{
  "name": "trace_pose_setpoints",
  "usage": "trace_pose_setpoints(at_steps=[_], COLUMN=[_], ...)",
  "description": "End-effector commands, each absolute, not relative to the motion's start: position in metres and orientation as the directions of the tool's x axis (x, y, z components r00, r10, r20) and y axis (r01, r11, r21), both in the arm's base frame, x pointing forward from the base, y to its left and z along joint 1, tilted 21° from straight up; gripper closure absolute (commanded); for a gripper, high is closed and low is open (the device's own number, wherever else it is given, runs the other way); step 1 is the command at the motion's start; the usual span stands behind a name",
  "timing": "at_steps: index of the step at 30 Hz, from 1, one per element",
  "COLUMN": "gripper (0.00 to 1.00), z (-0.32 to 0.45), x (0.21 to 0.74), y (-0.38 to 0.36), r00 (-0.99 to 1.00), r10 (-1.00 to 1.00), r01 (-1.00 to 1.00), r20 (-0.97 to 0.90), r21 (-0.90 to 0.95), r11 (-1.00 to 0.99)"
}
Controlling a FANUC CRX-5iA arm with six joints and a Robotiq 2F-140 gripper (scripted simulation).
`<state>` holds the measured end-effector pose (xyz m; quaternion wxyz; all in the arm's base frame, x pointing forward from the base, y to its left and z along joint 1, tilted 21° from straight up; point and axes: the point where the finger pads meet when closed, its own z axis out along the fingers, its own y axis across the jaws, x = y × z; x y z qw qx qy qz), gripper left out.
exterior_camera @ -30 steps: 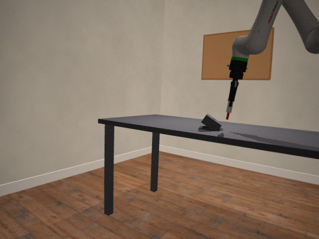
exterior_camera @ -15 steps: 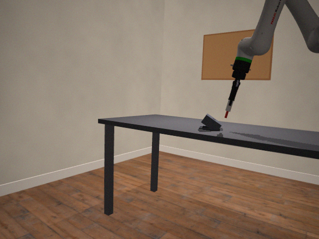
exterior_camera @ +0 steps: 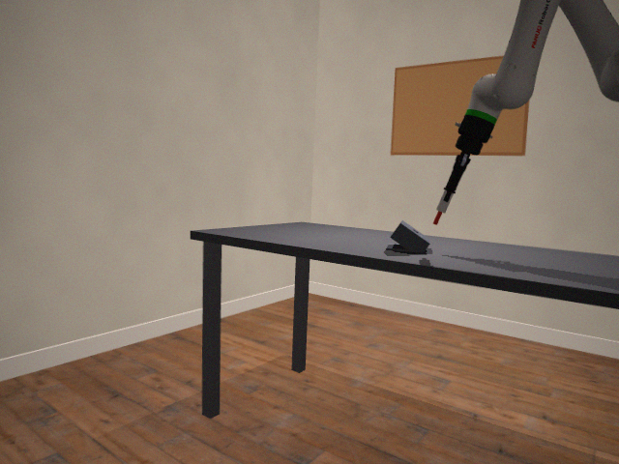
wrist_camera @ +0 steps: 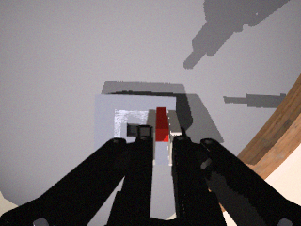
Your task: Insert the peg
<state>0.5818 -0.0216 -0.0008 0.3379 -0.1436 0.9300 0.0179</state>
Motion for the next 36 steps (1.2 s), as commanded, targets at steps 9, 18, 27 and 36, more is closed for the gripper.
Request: trace_pose_setpoints(at_steps=[9,18,27,36], gripper=[1.0,1.0,1.0,1.0], z=[0.009,0.021,0.032,0.03], x=[0.581,0.579,0.577,0.582], y=[-0.034,-0.048,-0.06,-0.061], r00=[-0.686,-0.636,-0.593,-0.584], r10=[-0.234,-0.212,-0.197,-0.193], r01=[-0.271,-0.26,-0.249,-0.247], r20=[-0.689,-0.742,-0.781,-0.788], r21=[-0.056,-0.053,-0.054,-0.054], r11=[0.961,0.964,0.967,0.968])
